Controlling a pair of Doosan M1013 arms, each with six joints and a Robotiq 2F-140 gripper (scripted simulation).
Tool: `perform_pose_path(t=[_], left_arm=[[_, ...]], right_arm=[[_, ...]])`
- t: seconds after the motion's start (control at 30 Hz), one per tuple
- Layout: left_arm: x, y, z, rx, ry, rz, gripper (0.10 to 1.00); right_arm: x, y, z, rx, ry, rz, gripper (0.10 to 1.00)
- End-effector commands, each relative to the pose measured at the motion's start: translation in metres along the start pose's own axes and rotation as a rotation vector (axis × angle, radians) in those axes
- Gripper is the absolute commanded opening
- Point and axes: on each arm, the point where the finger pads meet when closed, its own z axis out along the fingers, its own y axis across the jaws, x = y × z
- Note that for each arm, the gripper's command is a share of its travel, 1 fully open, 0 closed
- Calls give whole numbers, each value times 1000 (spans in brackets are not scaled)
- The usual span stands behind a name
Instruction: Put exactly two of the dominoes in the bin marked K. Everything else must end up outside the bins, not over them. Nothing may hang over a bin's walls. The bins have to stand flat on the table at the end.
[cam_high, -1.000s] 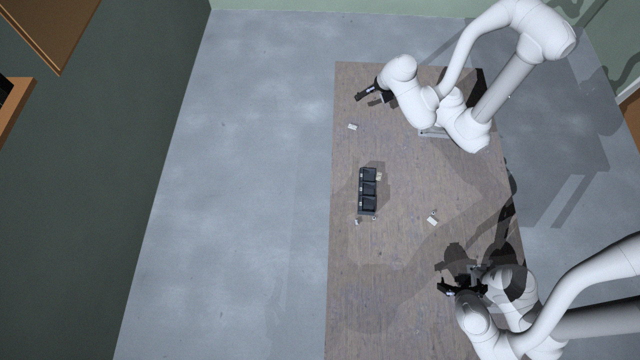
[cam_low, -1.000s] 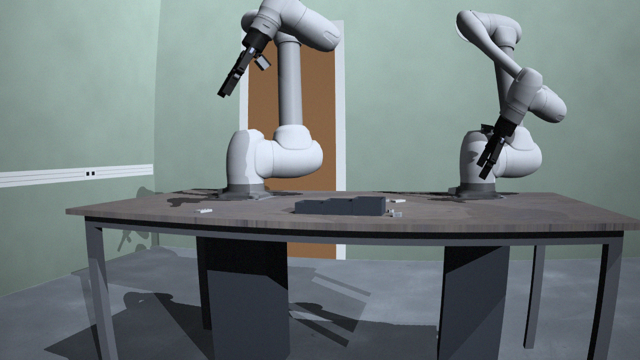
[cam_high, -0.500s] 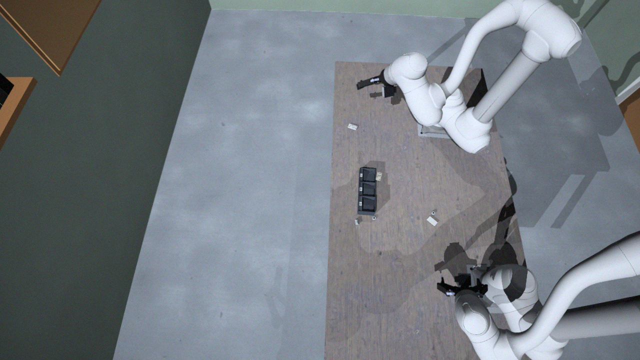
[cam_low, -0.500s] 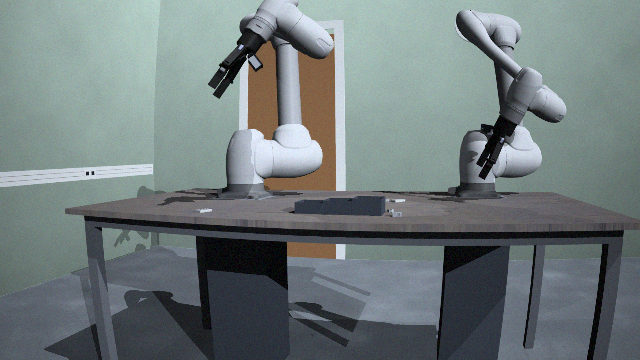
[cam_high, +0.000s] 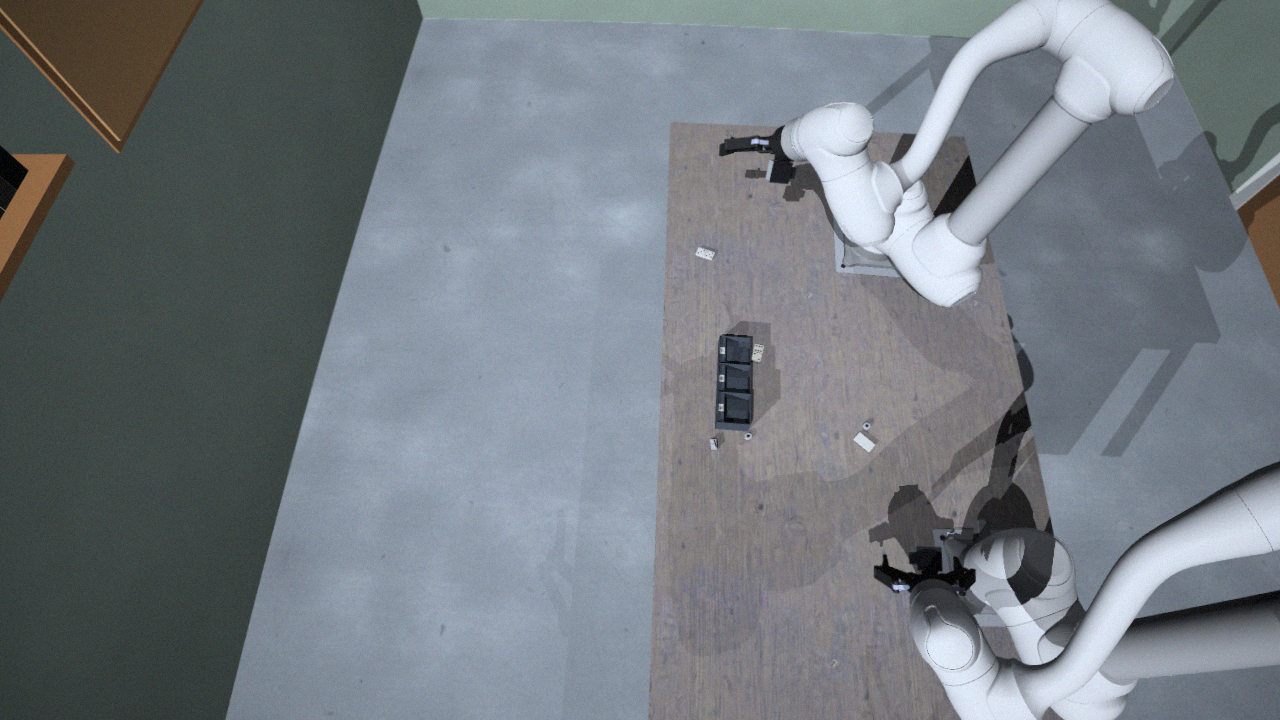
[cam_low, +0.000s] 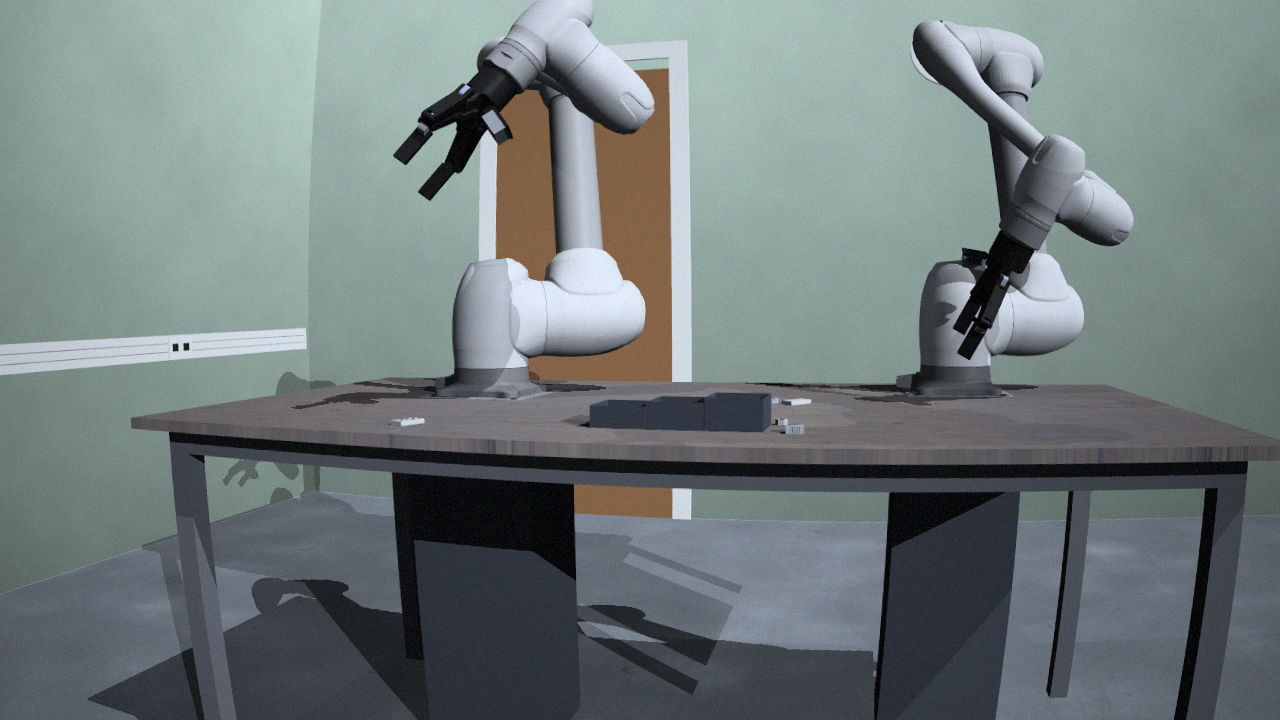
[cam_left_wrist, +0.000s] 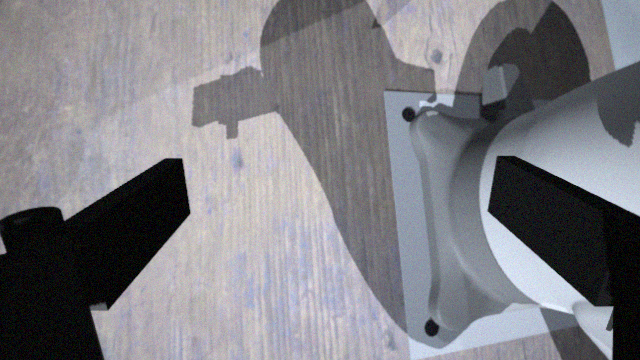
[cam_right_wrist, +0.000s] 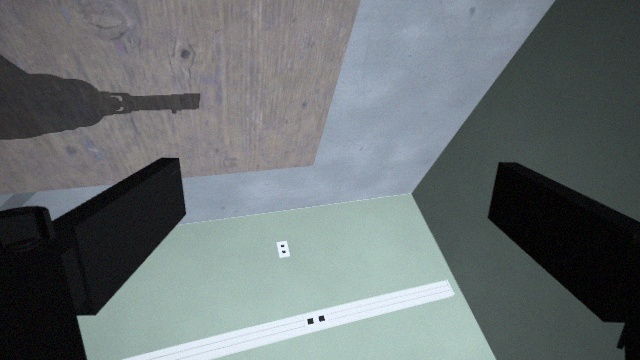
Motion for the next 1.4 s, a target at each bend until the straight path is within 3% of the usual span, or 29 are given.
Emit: perform_pose_path(t=[0.0, 0.47, 1.37], left_arm=[[0, 0, 0, 0, 0, 0, 1000], [0, 0, 0, 0, 0, 0, 1000], [0, 0, 0, 0, 0, 0, 1000]], right_arm=[[-9, -4, 1, -20, -19, 58, 1000], [-41, -17, 5, -94, -69, 294, 1000], [-80, -36, 10, -213, -109, 607, 1000]])
